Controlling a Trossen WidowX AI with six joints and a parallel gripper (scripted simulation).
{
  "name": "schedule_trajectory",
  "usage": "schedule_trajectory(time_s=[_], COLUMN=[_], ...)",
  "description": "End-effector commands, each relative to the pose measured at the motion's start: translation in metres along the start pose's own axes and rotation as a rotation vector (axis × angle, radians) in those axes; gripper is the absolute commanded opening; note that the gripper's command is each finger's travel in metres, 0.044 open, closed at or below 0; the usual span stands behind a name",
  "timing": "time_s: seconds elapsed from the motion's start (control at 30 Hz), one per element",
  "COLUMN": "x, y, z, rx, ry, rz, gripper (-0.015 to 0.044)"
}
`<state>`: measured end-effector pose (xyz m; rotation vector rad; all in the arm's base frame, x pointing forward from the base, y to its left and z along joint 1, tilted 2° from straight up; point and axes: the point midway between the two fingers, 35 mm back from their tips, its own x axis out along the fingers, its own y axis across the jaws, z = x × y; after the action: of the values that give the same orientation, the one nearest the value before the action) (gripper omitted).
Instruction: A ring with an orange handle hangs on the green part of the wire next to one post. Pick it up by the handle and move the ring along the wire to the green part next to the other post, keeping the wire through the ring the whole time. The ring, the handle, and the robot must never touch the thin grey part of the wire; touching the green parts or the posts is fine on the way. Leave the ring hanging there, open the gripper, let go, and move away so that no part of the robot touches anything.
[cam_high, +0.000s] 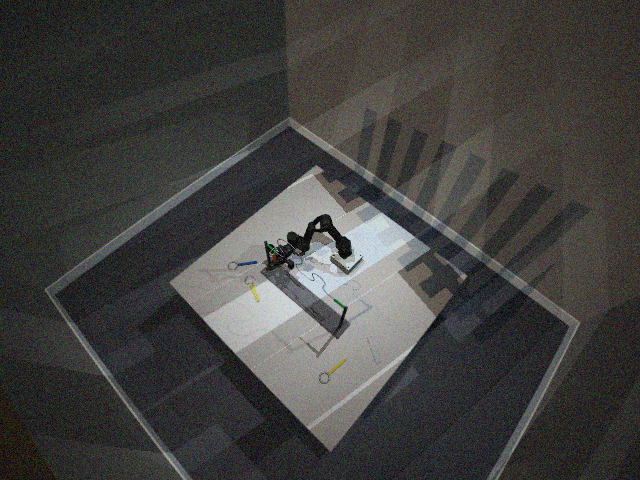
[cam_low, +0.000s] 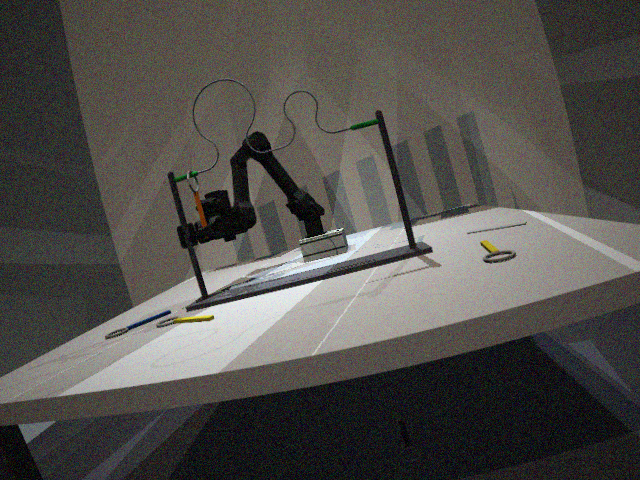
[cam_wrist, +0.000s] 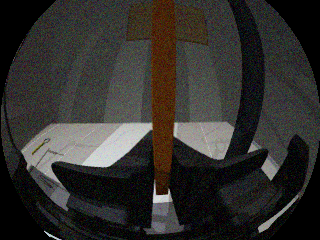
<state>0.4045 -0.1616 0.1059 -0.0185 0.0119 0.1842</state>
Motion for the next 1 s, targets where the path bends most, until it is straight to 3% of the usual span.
schedule_trajectory(time_s=[0.0,0.97], x=[0.000,0.000], y=[0.000,0.005], z=[0.000,0.017], rx=[-0.002,0.007], ry=[0.000,0.000], rz=[0.000,0.000], gripper=[-0.0150,-0.0150])
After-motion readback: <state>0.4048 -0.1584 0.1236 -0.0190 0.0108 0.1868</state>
